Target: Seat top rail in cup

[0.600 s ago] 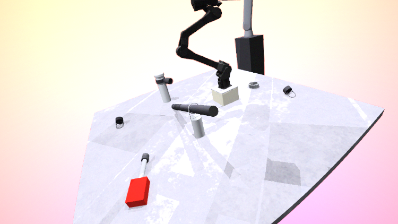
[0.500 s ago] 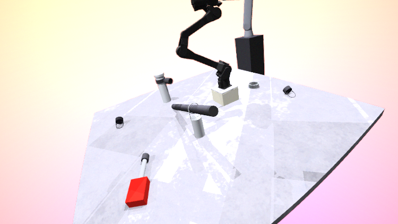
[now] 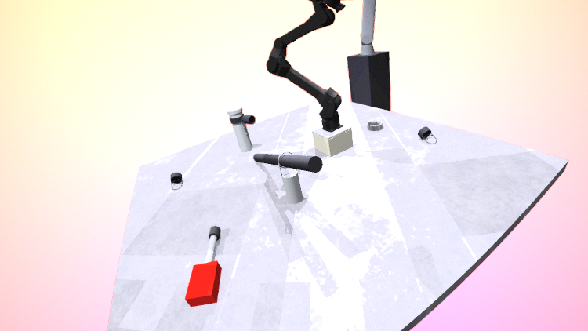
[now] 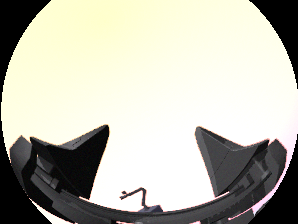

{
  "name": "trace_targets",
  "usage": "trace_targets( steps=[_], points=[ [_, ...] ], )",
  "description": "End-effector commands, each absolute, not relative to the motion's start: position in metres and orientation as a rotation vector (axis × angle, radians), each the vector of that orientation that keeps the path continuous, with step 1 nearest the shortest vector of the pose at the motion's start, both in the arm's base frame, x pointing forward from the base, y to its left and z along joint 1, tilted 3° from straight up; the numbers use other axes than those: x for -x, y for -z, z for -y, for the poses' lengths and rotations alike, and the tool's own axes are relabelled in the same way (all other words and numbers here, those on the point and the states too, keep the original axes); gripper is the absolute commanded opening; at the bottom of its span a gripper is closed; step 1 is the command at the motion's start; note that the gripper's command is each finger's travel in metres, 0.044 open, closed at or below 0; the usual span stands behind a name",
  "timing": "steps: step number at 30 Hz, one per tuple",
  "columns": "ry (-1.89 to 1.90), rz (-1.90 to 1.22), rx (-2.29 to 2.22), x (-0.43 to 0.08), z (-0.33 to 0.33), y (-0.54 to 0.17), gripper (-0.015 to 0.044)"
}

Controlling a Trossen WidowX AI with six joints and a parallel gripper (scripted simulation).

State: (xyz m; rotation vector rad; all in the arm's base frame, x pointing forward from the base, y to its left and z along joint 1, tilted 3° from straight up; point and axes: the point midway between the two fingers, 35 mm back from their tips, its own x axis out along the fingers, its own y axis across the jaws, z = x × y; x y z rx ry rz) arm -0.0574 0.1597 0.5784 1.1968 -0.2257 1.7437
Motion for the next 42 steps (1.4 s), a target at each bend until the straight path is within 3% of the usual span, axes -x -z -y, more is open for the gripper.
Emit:
trace_targets(
  steps=[1,11,20,32,42],
  points=[
    [-1.642,0.282,-0.968,0.046,-0.198,-0.561,0.044],
    [-1.283,0.244,-0.452,-0.048,-0.27,-0.494,0.044],
    [-0.902,0.04,-0.121,-0.171,-0.263,-0.419,0.044],
    [-0.37,-0.387,0.073,-0.294,-0.137,-0.312,0.044],
    [0.051,-0.796,-0.006,-0.297,0.009,-0.234,0.044]
  ],
)
